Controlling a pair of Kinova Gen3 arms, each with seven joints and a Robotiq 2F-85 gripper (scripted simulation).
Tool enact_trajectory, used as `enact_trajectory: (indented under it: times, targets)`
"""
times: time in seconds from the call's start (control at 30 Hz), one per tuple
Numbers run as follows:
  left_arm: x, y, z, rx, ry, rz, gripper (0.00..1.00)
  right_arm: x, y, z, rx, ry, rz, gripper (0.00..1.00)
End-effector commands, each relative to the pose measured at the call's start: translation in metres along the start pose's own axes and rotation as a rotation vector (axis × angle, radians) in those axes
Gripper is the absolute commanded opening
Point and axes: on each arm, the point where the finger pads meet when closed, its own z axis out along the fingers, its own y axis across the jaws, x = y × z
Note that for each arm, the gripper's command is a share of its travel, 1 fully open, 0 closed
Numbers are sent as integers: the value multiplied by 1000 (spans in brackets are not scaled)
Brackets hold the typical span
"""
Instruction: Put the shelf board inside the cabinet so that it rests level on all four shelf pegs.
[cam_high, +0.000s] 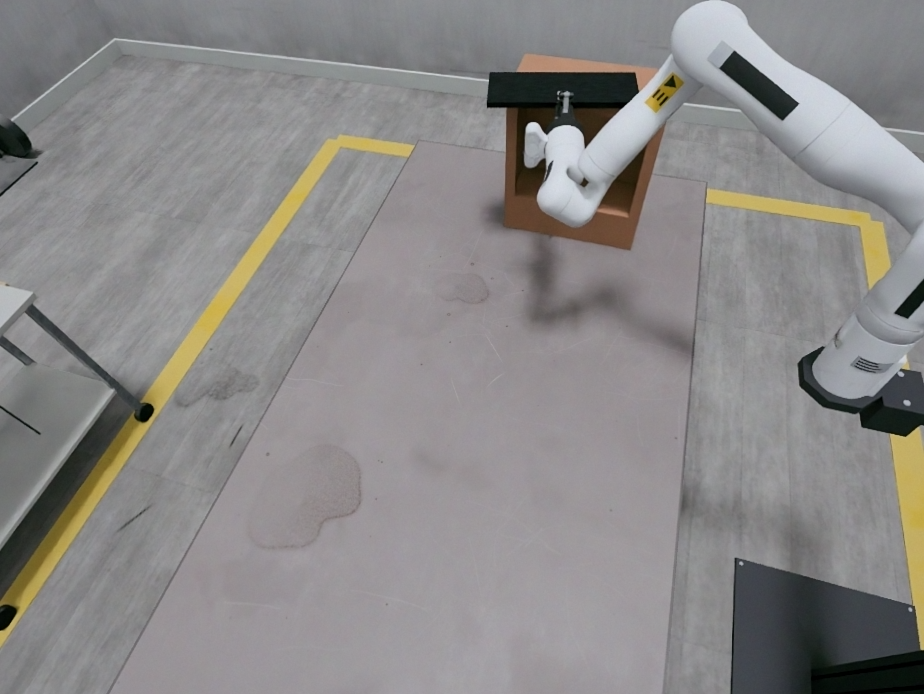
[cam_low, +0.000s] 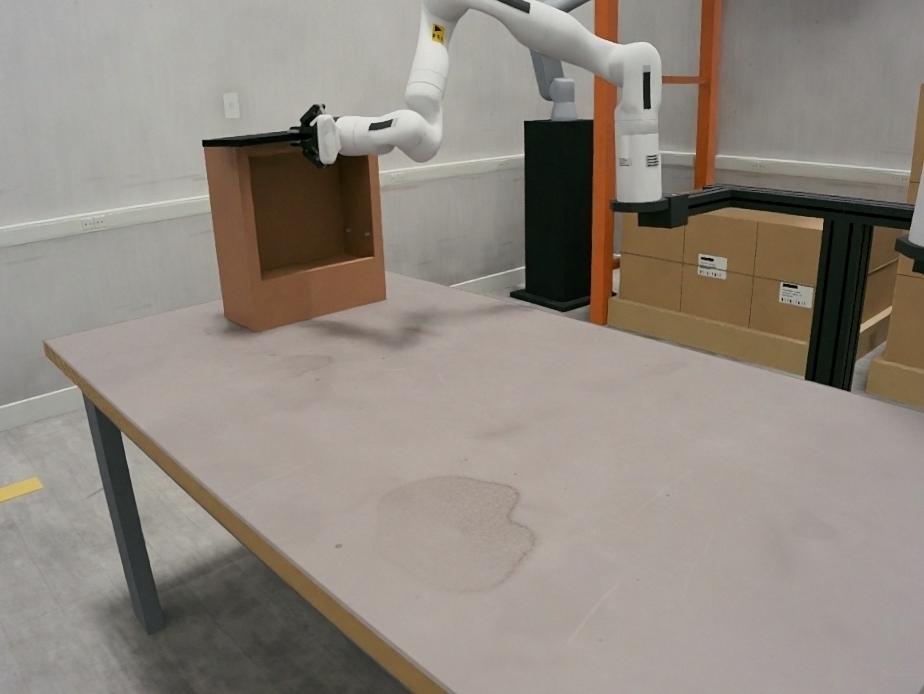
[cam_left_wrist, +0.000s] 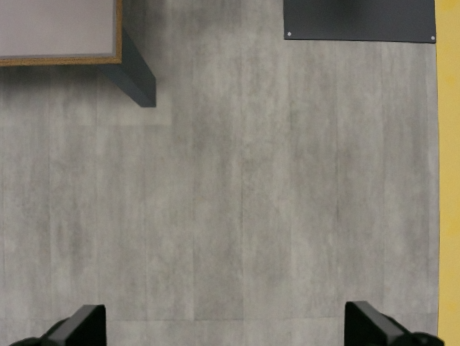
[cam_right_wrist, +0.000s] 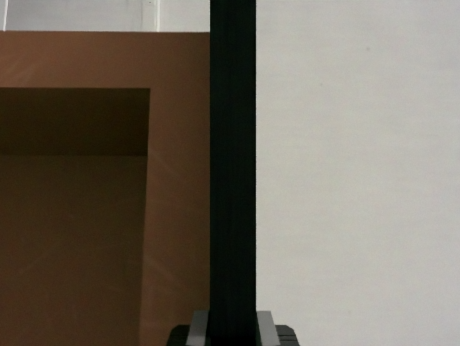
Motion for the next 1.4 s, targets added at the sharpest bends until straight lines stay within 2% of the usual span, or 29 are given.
enact_trajectory:
  times: [0.0, 0.83, 1.37]
  targets:
    - [0, 0, -1, 0, -2, 0, 1000, 0, 2, 0, -2, 0, 2, 194]
    - [0, 0, -1, 0, -2, 0, 1000, 0, 3, 0, -2, 0, 2, 194]
    - [0, 0, -1, 0, -2, 0, 1000, 0, 21, 0, -2, 0, 2, 194]
